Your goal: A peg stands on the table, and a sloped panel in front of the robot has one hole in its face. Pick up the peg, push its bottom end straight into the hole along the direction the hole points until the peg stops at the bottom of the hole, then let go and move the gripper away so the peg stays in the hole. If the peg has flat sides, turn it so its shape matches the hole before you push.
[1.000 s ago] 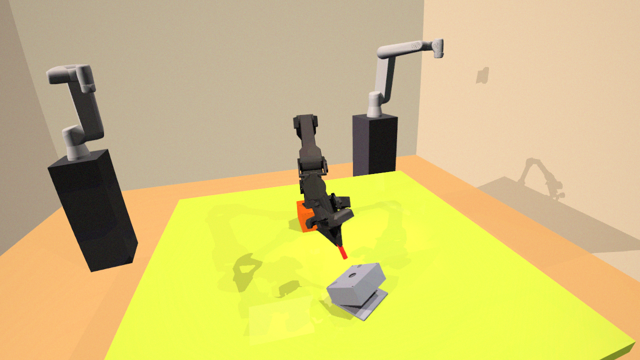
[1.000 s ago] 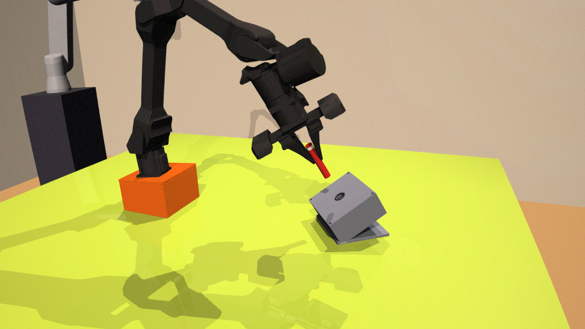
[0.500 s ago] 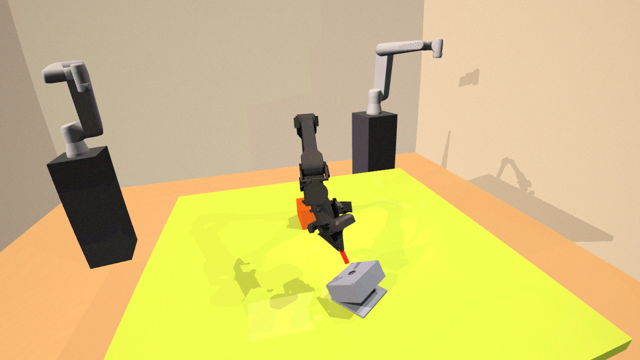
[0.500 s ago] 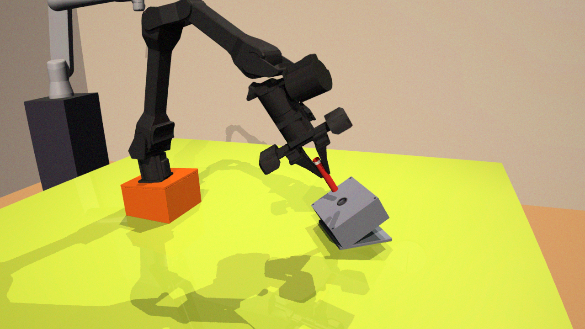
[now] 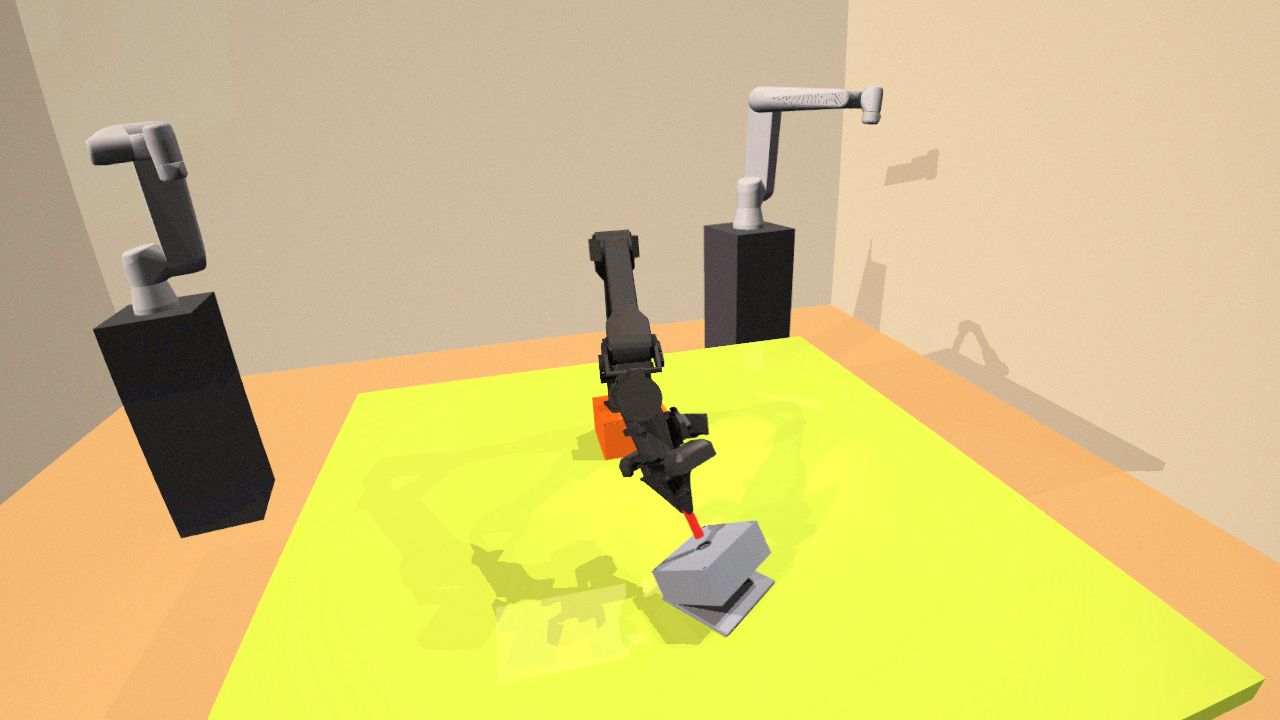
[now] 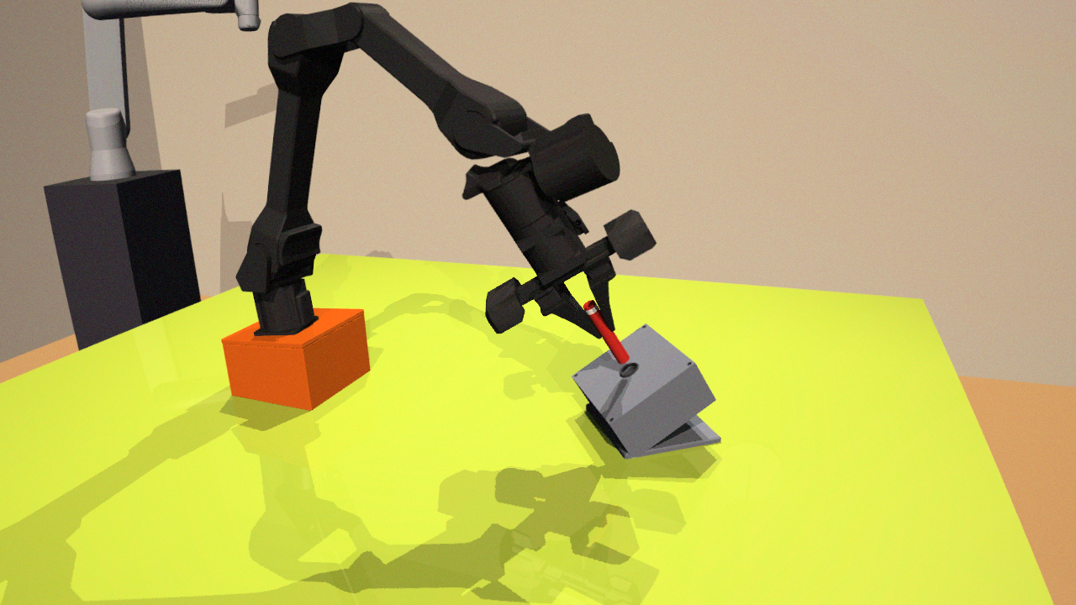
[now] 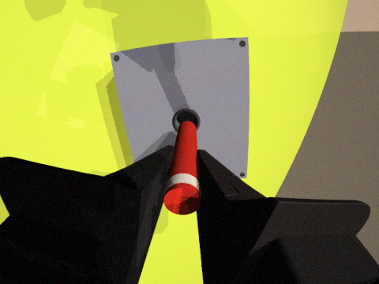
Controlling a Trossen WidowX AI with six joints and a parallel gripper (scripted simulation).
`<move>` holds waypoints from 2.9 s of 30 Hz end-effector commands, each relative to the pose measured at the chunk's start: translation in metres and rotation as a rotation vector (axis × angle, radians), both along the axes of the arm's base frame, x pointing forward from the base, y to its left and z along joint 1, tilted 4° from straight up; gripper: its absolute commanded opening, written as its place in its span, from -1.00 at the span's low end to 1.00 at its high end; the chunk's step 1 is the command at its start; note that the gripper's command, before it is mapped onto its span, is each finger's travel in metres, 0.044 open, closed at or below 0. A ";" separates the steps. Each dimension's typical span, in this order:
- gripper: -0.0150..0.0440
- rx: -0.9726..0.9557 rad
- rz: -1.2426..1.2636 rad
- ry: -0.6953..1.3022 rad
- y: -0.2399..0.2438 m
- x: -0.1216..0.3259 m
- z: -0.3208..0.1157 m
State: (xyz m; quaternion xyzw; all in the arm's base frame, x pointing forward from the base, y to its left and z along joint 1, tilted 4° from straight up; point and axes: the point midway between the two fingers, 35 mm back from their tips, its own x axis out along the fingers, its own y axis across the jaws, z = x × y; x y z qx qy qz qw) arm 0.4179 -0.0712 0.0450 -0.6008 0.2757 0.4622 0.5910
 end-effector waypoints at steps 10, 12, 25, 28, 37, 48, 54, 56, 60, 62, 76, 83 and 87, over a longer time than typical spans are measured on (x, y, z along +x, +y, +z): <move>-0.49 0.001 0.000 0.000 0.001 0.001 -0.003; -0.49 0.001 0.000 0.000 0.001 0.001 -0.003; -0.49 0.001 0.000 -0.001 0.002 0.003 -0.007; -0.49 0.001 0.000 -0.001 0.003 0.003 -0.008; -0.49 0.001 0.000 -0.001 0.004 0.005 -0.012; -0.49 0.001 0.000 -0.001 0.004 0.006 -0.016; -0.49 0.002 0.000 -0.001 0.005 0.007 -0.018; -0.49 0.002 0.000 -0.001 0.005 0.008 -0.018; -0.49 0.002 0.000 -0.001 0.006 0.009 -0.020; -0.49 0.002 0.000 -0.001 0.006 0.009 -0.021; -0.49 0.002 0.000 -0.001 0.007 0.012 -0.025; -0.49 0.002 0.000 -0.001 0.008 0.013 -0.028; -0.49 0.002 0.000 -0.002 0.008 0.014 -0.029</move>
